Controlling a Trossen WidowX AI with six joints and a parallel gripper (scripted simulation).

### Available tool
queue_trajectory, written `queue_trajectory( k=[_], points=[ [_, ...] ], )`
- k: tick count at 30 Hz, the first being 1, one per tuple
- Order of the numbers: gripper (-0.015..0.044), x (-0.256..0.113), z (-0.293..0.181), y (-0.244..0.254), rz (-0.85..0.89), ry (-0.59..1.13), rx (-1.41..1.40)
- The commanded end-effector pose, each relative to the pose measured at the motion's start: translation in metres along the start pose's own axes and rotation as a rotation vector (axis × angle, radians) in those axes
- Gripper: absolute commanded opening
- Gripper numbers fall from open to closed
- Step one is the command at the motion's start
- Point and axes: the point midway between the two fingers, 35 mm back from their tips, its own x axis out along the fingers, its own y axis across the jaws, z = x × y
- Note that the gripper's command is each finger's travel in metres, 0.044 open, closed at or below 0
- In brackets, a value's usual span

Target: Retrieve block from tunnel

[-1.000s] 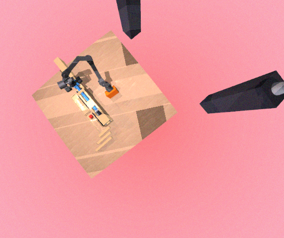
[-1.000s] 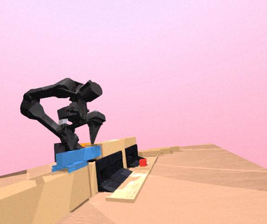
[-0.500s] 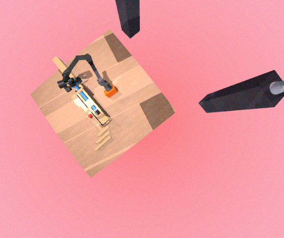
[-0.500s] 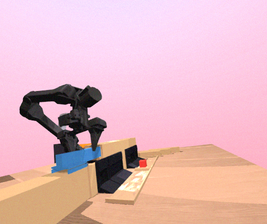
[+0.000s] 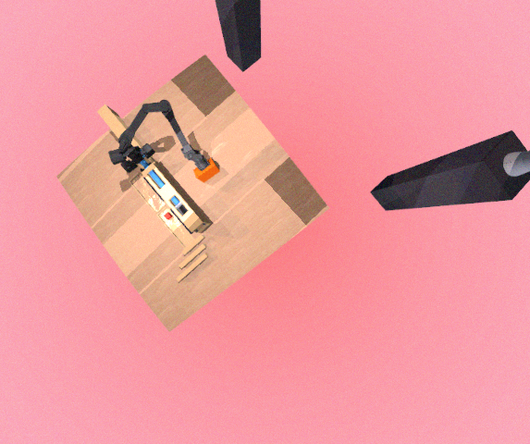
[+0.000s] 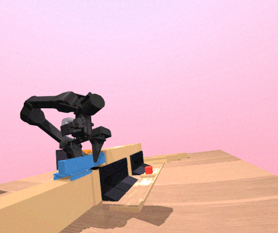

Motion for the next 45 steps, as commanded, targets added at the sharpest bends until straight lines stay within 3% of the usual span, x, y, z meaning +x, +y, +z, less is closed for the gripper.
queue_trajectory(
  k=[1, 7, 12, 14, 24, 38, 39, 45],
  points=[
    [0.0230, -0.001, 0.001, 0.001, 0.000, -0.001, 0.005],
    [0.0072, -0.001, 0.001, 0.001, 0.000, -0.001, 0.005],
    [0.0039, -0.001, 0.001, 0.001, 0.000, -0.001, 0.005],
    [0.0000, 0.000, -0.001, 0.001, 0.000, 0.000, 0.005],
    [0.0000, 0.001, -0.027, -0.002, 0.001, 0.001, 0.001],
    [0.0000, 0.001, -0.028, -0.002, 0.001, 0.001, 0.001],
    [0.0026, -0.001, -0.005, -0.002, -0.007, -0.059, 0.045],
    [0.0184, -0.001, -0.005, -0.002, -0.006, -0.058, 0.044]
  ],
)
